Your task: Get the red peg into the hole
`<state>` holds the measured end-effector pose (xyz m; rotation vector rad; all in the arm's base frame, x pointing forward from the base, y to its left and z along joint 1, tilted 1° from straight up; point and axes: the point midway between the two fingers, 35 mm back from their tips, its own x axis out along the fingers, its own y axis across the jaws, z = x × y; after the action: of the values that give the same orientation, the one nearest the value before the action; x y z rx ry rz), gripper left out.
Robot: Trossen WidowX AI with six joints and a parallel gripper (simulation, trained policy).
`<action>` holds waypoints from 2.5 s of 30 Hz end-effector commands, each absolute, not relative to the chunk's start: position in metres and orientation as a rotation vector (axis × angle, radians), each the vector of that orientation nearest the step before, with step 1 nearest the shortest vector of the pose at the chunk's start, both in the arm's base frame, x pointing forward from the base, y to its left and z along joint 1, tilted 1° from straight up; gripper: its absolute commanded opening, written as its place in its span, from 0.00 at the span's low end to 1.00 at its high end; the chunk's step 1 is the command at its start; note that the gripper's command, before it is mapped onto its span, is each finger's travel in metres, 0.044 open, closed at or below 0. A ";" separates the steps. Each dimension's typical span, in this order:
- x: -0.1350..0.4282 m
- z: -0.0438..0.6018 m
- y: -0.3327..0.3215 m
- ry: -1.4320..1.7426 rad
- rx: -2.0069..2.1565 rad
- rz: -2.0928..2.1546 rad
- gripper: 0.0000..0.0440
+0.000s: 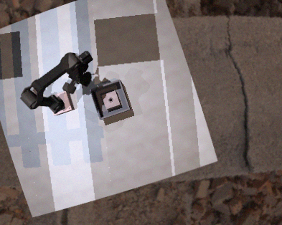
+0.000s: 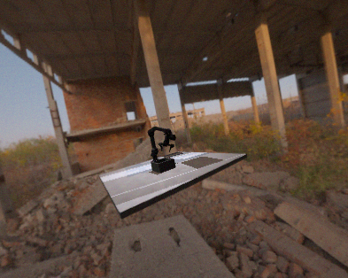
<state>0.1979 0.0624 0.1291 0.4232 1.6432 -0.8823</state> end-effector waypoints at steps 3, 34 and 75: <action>0.184 0.105 0.081 1.642 0.388 -0.923 1.00; 0.179 -0.018 0.094 1.504 0.317 -0.811 0.73; 0.237 0.096 0.042 1.280 0.328 -0.920 0.00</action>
<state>0.2288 0.0508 0.0814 0.2981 1.3218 -0.9030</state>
